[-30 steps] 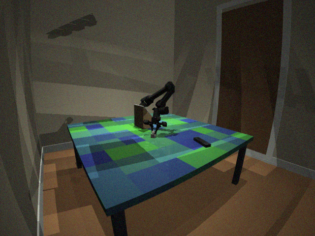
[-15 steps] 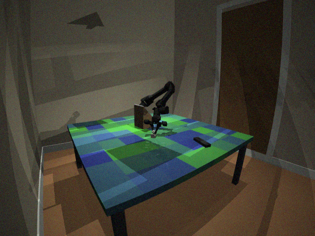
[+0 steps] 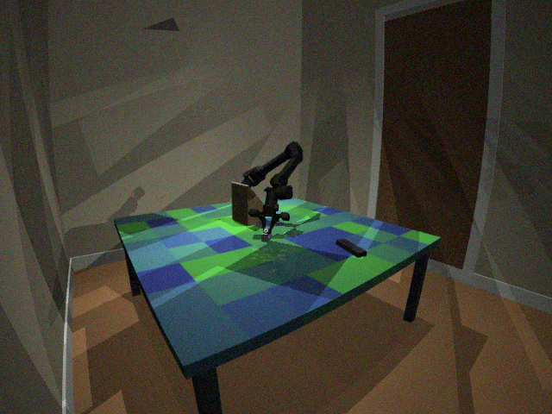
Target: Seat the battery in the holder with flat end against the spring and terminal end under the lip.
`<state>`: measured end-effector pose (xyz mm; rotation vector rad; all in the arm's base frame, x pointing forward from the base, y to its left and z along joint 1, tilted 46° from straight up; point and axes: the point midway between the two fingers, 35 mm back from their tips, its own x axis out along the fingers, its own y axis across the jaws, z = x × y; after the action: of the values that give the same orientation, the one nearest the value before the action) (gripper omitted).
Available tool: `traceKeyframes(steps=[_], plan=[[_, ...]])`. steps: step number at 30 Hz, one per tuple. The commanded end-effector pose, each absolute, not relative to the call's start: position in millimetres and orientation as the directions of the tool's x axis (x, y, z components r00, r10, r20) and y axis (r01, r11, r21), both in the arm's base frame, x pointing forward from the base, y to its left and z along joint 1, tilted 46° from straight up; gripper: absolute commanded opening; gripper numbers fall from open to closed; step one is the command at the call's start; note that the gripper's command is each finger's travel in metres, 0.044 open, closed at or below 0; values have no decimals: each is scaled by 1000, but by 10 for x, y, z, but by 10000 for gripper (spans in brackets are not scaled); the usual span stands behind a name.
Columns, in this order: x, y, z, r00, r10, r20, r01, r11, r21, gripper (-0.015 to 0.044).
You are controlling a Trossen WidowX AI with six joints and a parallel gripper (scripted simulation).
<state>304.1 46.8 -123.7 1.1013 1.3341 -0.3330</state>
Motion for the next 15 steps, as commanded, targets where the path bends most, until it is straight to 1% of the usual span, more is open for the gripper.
traceKeyframes(steps=[1, 15], plan=[[3023, 488, -1268, 246, 400, -883, 745, 505, 436, 71], [3040, 475, -1323, 177, 445, -878, 740, 528, 417, 71]])
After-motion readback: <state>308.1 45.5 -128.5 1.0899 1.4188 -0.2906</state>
